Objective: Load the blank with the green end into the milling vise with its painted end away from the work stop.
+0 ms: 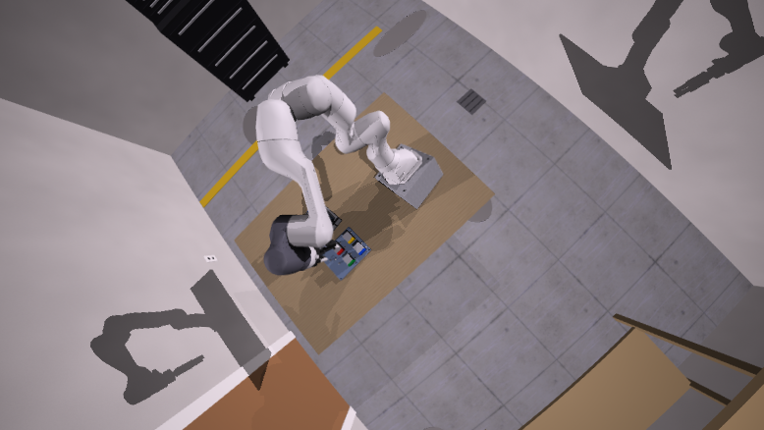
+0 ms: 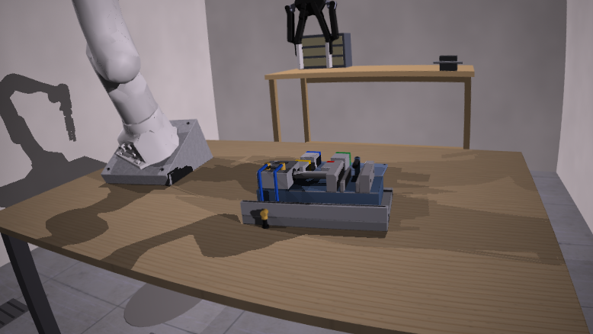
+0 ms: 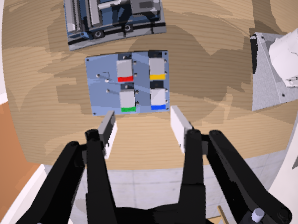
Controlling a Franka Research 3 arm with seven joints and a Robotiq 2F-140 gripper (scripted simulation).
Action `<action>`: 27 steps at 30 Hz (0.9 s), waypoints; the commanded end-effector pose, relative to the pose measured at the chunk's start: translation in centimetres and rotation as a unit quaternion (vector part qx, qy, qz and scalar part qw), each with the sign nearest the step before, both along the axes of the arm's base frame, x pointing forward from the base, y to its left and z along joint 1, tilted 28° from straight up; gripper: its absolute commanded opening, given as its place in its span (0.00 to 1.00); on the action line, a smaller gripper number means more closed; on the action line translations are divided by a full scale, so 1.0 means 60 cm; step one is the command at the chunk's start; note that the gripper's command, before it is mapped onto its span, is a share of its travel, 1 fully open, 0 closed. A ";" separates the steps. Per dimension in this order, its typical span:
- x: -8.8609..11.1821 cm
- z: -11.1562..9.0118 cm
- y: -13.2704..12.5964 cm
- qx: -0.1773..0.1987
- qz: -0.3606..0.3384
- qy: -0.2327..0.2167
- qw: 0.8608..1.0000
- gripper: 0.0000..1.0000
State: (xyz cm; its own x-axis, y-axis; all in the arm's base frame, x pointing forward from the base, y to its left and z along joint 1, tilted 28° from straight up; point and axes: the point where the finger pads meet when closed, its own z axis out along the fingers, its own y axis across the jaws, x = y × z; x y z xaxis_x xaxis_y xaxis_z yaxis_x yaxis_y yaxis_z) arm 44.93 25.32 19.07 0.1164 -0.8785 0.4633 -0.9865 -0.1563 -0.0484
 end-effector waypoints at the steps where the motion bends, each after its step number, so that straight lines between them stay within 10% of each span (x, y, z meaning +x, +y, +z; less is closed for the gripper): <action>1: 0.000 0.000 0.000 0.000 0.000 0.000 1.000 0.48; 27: 0.005 -0.015 -0.003 0.000 -0.001 -0.001 1.000 0.48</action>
